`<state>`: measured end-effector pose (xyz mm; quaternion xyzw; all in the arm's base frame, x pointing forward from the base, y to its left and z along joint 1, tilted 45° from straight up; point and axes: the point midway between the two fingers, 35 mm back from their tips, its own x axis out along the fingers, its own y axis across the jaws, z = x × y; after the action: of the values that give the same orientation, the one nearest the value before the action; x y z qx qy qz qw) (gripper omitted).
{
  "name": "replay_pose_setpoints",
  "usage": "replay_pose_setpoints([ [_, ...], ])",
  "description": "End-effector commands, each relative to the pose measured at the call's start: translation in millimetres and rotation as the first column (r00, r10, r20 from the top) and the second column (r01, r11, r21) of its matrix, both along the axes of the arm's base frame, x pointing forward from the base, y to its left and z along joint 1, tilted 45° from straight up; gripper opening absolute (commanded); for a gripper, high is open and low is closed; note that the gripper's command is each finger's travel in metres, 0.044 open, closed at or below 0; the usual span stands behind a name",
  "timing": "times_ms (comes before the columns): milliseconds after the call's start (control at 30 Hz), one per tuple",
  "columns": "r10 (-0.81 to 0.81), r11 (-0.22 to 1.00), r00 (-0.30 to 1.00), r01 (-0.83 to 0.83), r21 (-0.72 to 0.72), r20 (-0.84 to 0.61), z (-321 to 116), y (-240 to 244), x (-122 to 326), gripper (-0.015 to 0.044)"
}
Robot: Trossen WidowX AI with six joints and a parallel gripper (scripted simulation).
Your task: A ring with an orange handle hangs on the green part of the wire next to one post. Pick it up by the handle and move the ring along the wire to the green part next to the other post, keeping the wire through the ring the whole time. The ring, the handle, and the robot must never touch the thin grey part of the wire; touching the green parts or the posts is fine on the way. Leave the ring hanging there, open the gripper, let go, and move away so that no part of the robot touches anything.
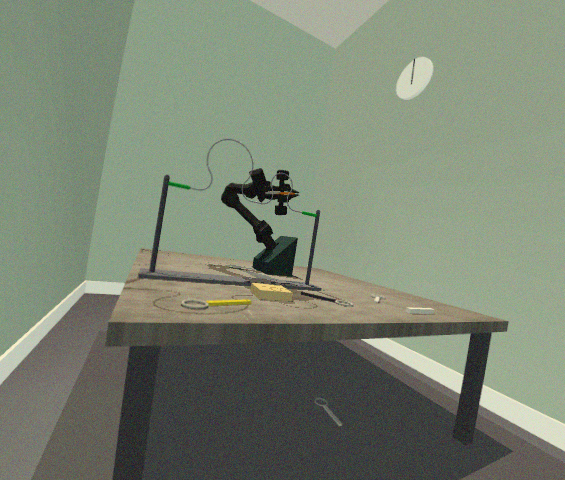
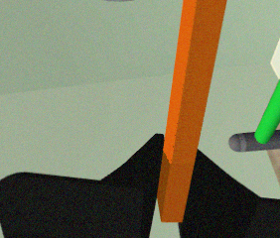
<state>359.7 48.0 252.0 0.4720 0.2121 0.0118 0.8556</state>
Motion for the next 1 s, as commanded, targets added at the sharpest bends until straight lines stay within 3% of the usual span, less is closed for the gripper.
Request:
replay_pose_setpoints([
  [0,0.005,0.999,1.000,-0.006,0.054,0.015,12.1,5.4,0.8,-0.0150],
  [433,0.005,0.998,1.000,-0.006,0.069,0.017,25.6,10.1,1.3,-0.0150],
  [967,0.003,0.982,1.000,-0.006,-0.187,-0.018,14.2,1.6,0.4,-0.0150],
])
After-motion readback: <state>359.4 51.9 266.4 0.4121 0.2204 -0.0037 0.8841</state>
